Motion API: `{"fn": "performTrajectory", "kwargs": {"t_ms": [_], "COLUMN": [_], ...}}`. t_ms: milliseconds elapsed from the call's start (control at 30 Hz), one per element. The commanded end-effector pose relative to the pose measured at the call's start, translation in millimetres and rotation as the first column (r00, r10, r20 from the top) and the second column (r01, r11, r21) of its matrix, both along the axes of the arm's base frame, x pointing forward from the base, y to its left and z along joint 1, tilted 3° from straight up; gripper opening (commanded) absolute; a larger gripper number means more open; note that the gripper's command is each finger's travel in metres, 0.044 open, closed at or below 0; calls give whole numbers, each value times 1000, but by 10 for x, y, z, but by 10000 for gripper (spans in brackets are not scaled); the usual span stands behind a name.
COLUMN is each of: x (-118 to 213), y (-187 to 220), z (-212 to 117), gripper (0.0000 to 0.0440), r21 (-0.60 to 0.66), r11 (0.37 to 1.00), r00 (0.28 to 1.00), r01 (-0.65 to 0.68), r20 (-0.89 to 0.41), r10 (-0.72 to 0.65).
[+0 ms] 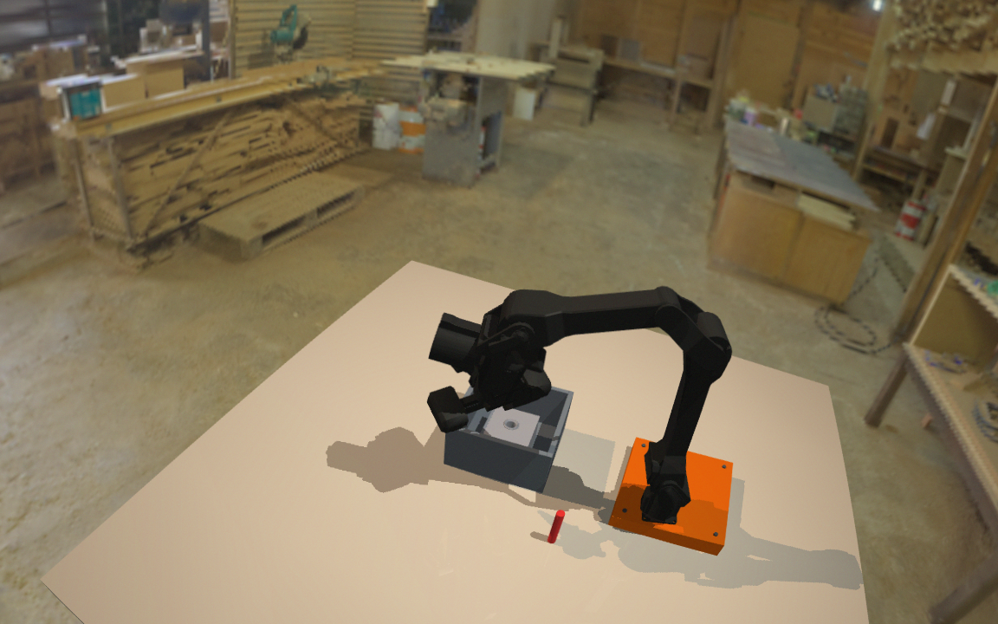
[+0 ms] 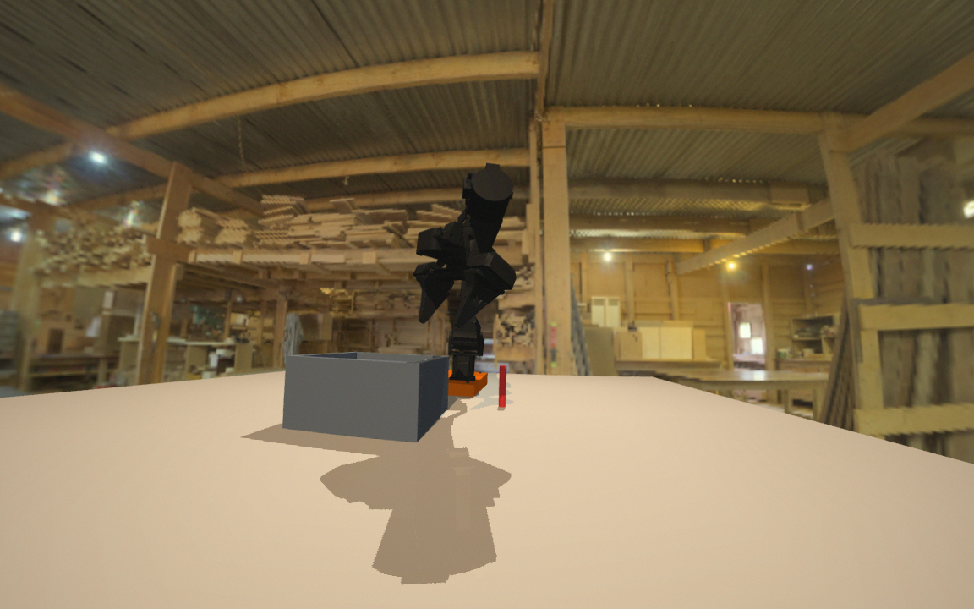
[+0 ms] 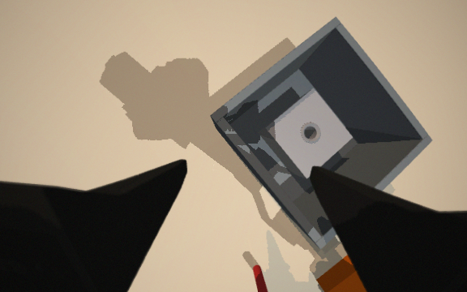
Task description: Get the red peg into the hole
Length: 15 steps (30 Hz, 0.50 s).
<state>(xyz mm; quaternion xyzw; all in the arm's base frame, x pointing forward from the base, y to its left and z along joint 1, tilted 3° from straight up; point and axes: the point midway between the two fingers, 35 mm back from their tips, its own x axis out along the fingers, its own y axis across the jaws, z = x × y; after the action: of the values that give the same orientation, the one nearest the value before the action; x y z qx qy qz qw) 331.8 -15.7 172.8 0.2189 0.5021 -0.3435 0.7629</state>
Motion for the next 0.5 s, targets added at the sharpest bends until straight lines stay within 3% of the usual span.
{"fn": "performTrajectory", "kwargs": {"t_ms": [0, 467], "x": [-223, -1070], "y": [250, 943], "z": [-53, -326], "gripper": [440, 440], "r21": [36, 103], "r11": [999, 994], "r00": [998, 967], "r01": [-3, 39], "r20": [-56, -253], "r10": [5, -12]}}
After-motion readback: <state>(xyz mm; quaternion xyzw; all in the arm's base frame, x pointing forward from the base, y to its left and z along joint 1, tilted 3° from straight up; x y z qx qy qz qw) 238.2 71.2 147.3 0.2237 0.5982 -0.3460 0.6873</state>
